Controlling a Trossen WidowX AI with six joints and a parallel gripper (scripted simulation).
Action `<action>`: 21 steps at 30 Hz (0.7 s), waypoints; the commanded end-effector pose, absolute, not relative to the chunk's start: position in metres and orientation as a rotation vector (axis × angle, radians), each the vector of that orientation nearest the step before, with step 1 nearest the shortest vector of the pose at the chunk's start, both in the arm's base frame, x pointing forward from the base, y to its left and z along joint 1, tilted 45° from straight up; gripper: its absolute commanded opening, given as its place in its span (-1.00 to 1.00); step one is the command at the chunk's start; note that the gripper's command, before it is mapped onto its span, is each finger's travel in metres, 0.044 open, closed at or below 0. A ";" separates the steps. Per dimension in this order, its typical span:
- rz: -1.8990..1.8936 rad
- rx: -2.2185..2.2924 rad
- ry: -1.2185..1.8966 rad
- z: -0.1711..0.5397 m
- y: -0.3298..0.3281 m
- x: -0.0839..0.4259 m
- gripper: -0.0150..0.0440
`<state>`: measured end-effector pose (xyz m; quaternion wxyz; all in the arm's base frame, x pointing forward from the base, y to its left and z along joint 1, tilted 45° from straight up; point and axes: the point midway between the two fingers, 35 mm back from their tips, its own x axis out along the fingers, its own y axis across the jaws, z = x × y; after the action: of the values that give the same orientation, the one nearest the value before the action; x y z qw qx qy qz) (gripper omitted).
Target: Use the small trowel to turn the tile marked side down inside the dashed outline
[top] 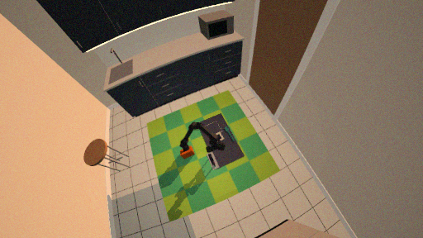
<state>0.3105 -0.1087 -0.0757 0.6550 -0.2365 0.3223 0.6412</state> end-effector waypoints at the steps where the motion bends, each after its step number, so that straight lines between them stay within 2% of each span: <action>1: 1.399 -0.442 0.819 -0.078 -0.113 0.307 0.42; 21: 1.021 0.092 1.236 -0.086 -0.133 0.290 0.42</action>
<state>0.2930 -0.1307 -0.0843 0.6970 0.0092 0.5304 0.4826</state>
